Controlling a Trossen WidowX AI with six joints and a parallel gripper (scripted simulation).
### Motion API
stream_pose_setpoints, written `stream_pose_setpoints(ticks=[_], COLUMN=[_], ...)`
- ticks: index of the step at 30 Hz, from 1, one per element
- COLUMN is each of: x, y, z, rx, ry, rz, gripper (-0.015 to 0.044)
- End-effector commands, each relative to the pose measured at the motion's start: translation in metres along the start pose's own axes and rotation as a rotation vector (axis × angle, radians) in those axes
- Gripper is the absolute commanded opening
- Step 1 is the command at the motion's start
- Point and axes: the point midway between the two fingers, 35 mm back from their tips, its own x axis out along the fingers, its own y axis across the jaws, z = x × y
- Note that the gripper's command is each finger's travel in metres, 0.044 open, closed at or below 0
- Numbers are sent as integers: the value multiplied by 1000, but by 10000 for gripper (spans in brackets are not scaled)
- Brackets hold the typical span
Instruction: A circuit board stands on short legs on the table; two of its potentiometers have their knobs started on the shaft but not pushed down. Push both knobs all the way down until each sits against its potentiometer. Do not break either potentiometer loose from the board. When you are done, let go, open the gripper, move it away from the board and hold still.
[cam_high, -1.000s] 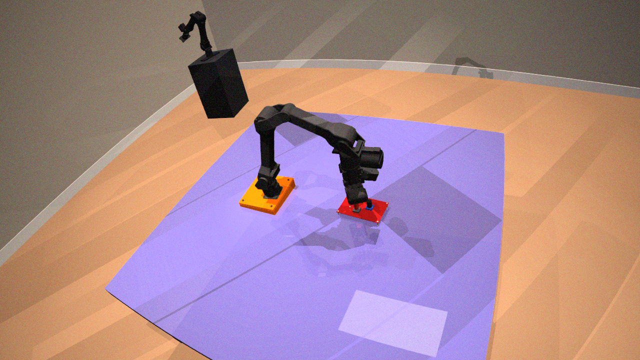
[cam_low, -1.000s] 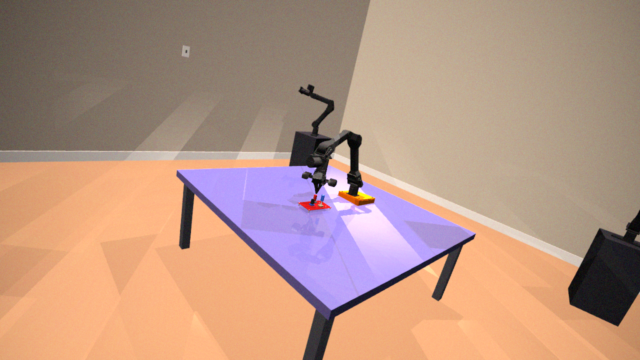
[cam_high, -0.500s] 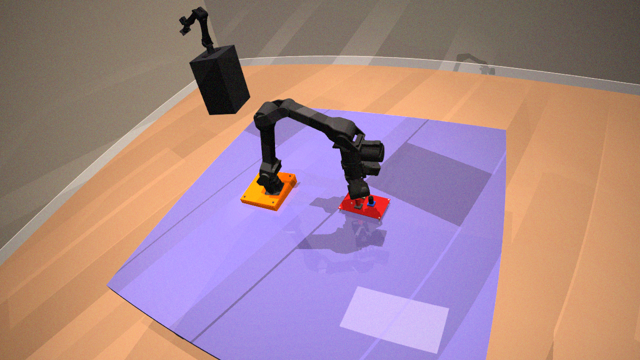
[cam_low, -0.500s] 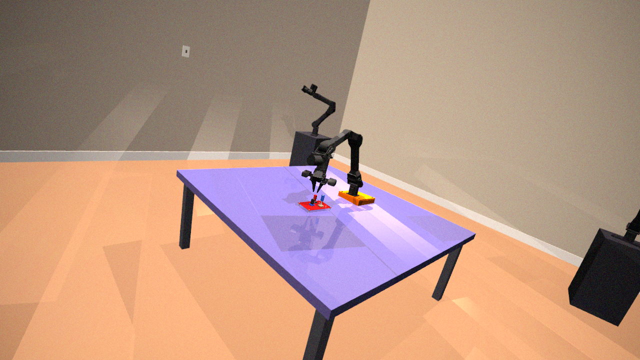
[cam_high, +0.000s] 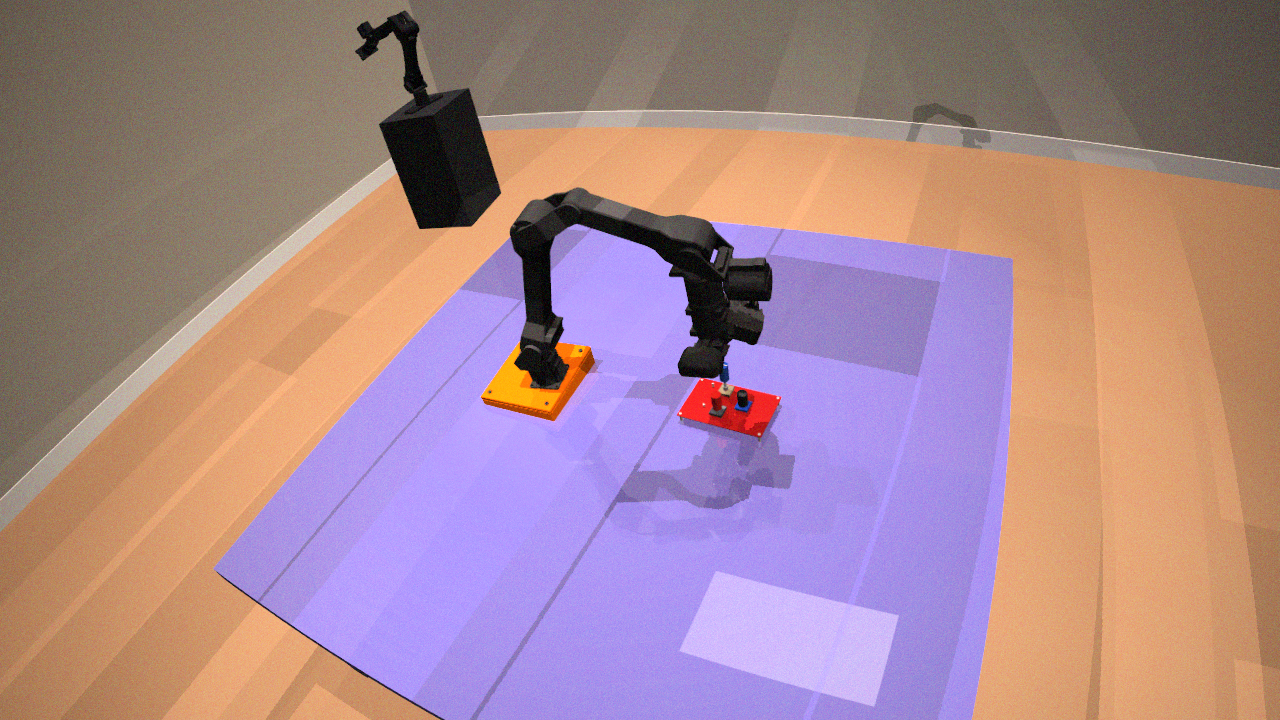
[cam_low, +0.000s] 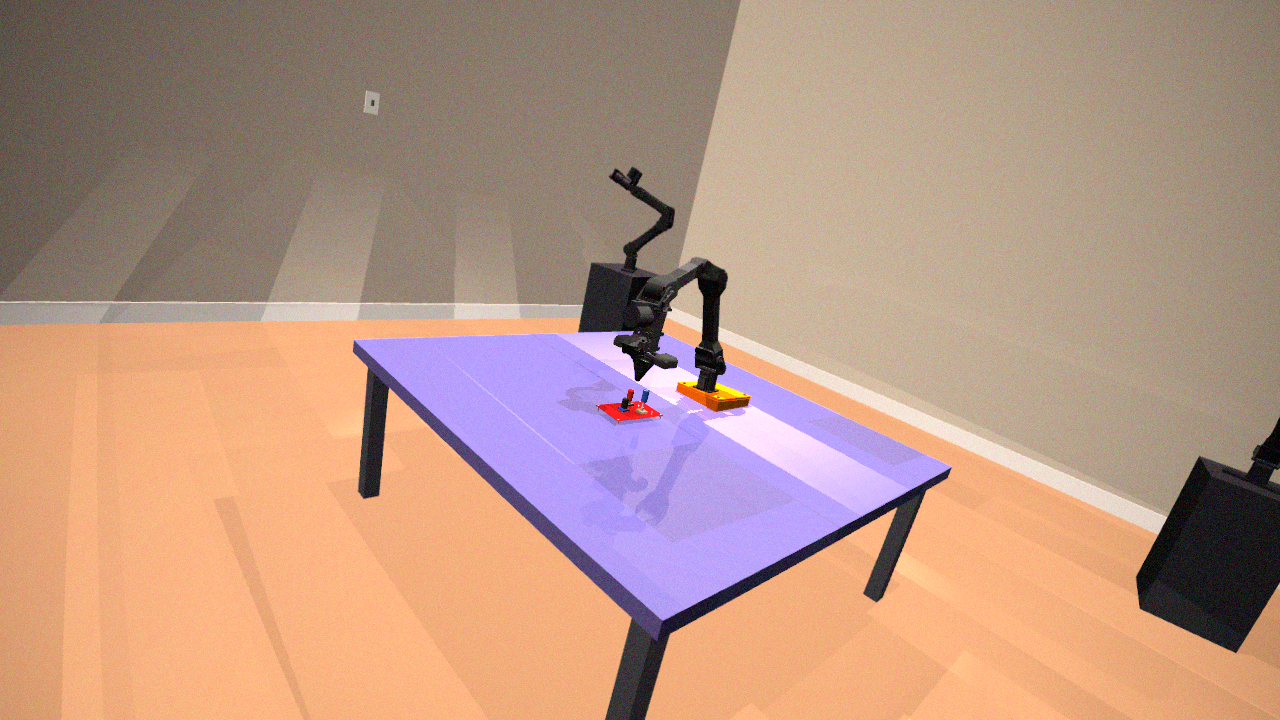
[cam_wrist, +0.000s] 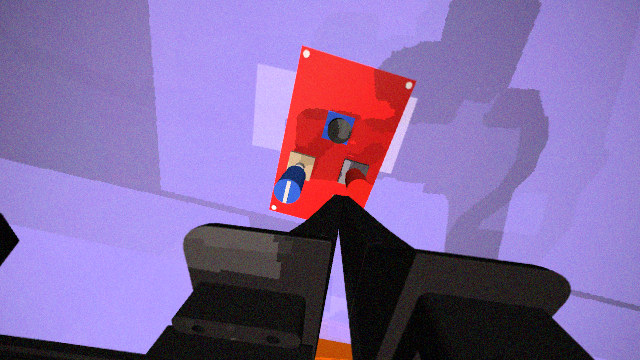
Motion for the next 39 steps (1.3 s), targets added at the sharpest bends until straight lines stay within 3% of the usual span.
stream_pose_setpoints(ticks=[1, 17, 39], x=[-8, -31, -3], y=[7, 33, 34], z=[1, -2, -3], rx=[139, 669, 675], ry=[4, 44, 44], rz=[9, 12, 12], gripper=[0, 0, 0])
